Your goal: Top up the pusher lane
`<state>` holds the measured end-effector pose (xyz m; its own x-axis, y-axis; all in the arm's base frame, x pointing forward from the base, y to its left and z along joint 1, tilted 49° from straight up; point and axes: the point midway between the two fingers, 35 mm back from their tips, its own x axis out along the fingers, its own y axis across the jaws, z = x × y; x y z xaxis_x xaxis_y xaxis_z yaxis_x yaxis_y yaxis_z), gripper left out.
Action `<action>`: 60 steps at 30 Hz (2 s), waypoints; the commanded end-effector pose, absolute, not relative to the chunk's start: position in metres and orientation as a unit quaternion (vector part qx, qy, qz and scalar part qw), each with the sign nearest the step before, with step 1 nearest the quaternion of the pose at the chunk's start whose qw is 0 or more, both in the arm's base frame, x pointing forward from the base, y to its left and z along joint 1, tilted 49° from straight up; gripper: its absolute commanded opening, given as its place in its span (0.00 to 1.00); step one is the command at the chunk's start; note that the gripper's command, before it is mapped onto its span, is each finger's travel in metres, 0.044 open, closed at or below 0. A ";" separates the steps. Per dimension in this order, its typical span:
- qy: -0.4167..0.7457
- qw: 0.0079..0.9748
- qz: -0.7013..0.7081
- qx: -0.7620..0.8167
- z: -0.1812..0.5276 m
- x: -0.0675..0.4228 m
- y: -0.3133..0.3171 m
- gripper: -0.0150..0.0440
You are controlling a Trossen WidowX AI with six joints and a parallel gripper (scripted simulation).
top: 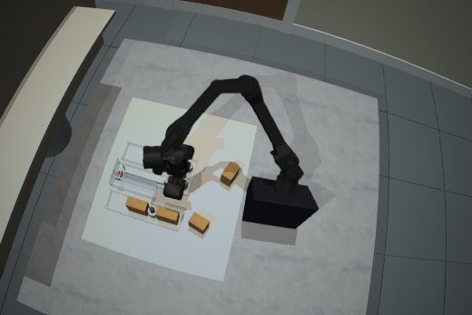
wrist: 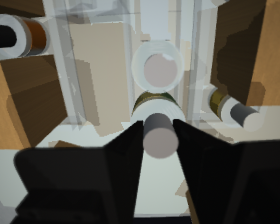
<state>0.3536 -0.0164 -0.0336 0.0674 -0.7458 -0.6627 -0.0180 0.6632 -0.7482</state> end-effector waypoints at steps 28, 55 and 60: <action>0.614 0.673 -0.278 -0.305 -0.031 0.365 -0.017 0.25; 0.614 0.673 -0.278 -0.305 -0.037 0.366 -0.023 0.25; 0.614 0.673 -0.278 -0.305 -0.038 0.366 -0.024 0.25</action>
